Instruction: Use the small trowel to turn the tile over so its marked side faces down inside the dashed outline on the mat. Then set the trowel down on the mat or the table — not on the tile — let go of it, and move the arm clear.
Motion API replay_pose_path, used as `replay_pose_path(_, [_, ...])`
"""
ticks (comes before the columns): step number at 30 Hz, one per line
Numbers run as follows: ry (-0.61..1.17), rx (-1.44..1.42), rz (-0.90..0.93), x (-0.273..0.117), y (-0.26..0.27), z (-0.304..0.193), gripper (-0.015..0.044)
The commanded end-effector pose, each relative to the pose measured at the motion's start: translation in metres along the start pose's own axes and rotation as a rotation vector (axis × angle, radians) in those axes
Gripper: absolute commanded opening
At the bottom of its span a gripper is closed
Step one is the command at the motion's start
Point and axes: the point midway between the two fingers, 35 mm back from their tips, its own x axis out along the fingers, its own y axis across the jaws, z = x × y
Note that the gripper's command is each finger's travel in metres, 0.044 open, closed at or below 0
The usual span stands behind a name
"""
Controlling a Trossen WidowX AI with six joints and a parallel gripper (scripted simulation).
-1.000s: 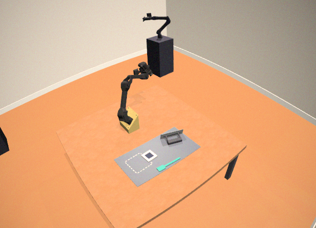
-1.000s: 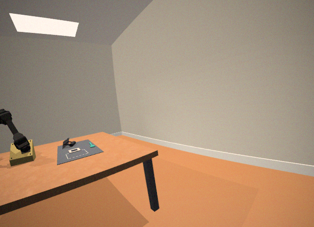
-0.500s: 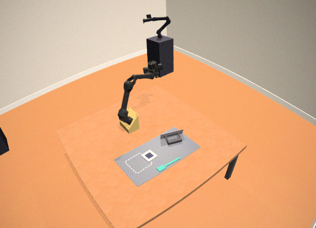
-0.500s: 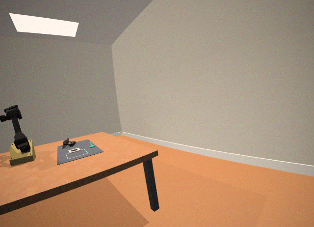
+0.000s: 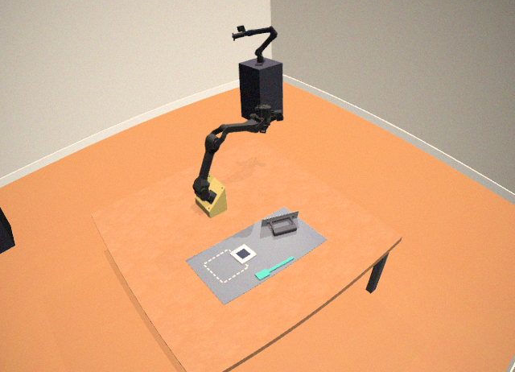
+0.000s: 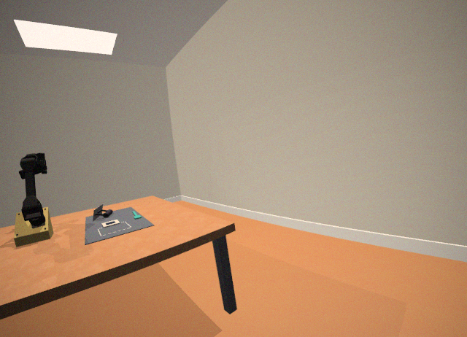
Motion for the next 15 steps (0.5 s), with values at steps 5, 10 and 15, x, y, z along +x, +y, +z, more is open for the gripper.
replay_pose_path(5, [0.155,-0.036,-0.187,-0.051,-0.057,-0.04,0.01])
replay_pose_path(10, [0.265,-0.06,-0.272,-0.086,-0.083,-0.065,0.01])
replay_pose_path(15, [0.39,-0.082,-0.332,-0.123,-0.104,-0.092,0.01])
